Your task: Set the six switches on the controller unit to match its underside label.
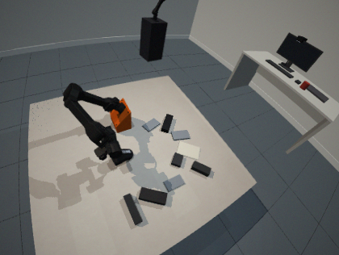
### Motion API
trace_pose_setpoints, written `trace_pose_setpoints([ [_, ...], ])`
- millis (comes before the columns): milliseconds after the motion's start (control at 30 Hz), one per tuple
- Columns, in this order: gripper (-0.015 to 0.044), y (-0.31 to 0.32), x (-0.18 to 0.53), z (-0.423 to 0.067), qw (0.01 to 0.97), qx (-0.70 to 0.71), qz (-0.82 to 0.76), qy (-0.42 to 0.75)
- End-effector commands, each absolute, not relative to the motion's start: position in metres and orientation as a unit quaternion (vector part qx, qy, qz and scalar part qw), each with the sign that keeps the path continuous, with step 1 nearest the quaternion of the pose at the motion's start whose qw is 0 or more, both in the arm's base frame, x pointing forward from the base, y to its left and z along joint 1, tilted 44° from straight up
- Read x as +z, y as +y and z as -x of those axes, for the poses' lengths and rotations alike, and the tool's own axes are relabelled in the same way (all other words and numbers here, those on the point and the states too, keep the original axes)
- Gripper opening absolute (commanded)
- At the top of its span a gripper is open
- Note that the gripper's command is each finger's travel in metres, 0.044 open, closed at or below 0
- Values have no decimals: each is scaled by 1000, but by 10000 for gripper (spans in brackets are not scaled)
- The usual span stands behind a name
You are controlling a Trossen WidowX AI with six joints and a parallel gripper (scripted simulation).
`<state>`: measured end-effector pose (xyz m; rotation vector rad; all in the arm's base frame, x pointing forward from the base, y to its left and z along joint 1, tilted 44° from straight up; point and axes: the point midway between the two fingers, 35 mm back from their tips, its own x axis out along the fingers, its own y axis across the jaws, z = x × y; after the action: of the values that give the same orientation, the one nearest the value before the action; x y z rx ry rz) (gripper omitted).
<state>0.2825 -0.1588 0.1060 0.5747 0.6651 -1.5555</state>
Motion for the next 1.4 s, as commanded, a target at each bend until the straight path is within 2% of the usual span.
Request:
trace_pose_setpoints([
  [0,338,-162,102,-280,623,-678,-252,298],
  [1367,338,-195,99,-278,624,-678,-251,297],
])
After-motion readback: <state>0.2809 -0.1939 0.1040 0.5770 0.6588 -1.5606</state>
